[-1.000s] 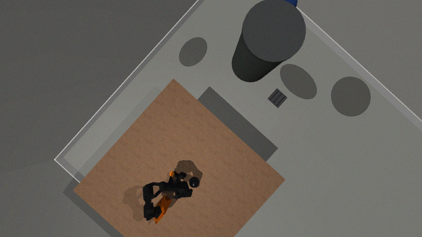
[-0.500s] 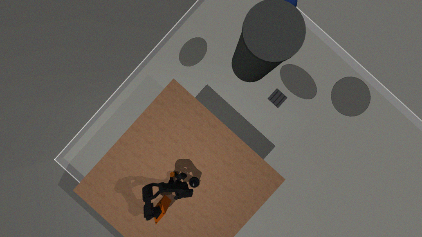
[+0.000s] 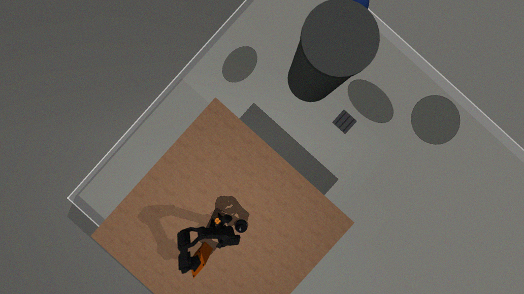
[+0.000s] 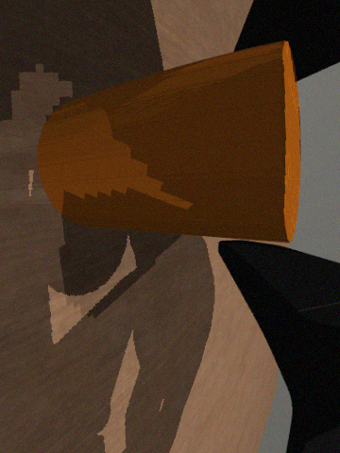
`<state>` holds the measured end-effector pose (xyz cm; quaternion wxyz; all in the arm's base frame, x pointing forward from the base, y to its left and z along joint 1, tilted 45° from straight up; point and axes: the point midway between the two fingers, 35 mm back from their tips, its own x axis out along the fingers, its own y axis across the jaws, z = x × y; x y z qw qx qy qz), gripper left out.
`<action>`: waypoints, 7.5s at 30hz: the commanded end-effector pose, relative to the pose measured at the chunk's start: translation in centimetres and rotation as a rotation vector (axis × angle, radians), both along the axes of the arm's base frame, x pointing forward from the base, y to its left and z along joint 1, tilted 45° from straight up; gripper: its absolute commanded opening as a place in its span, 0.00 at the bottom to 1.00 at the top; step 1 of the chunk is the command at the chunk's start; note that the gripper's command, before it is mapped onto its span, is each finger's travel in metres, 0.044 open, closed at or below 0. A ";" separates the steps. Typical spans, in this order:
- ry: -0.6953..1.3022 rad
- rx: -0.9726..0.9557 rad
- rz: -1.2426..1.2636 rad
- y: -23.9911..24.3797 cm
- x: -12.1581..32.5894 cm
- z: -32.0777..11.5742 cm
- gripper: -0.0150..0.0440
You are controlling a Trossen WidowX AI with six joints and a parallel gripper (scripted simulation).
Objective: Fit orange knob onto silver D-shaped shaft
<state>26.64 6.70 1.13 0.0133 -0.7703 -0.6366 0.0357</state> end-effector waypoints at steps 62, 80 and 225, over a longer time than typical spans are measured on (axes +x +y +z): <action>0.145 -0.731 0.049 -7.7 -0.9 6.4 1.00; -0.345 -0.793 0.262 -7.4 -1.1 6.1 1.00; -0.618 -0.674 -0.420 -12.6 -1.9 13.8 0.25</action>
